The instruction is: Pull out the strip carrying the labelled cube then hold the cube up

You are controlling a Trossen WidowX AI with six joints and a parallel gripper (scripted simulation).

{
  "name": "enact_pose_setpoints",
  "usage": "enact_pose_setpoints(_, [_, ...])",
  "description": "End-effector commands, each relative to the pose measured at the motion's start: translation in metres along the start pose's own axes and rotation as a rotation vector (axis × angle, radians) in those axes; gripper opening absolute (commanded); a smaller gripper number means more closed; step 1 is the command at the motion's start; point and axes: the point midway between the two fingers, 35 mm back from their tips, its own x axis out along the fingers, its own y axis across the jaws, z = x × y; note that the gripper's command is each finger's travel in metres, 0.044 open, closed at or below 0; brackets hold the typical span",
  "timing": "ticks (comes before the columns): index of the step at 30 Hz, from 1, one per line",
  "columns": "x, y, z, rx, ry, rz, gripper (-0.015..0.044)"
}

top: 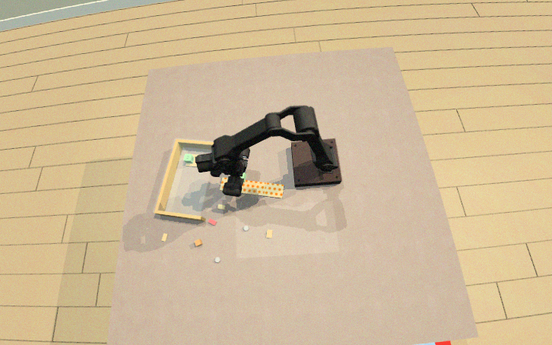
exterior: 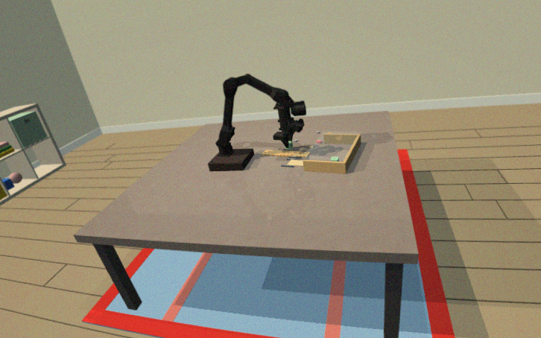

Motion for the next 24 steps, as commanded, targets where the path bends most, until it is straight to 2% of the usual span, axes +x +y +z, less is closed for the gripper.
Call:
enact_pose_setpoints(1, [-0.003,-0.003,-0.012,-0.004,-0.009,0.007,0.0000])
enact_pose_setpoints(10, [-0.002,-0.011,-0.035,-0.004,-0.008,0.006,0.0000])
enact_pose_setpoints(17, [-0.036,-0.011,-0.035,-0.004,-0.008,0.006,0.0000])
enact_pose_setpoints(24, [-0.037,-0.011,-0.035,-0.004,-0.008,0.006,0.0000])
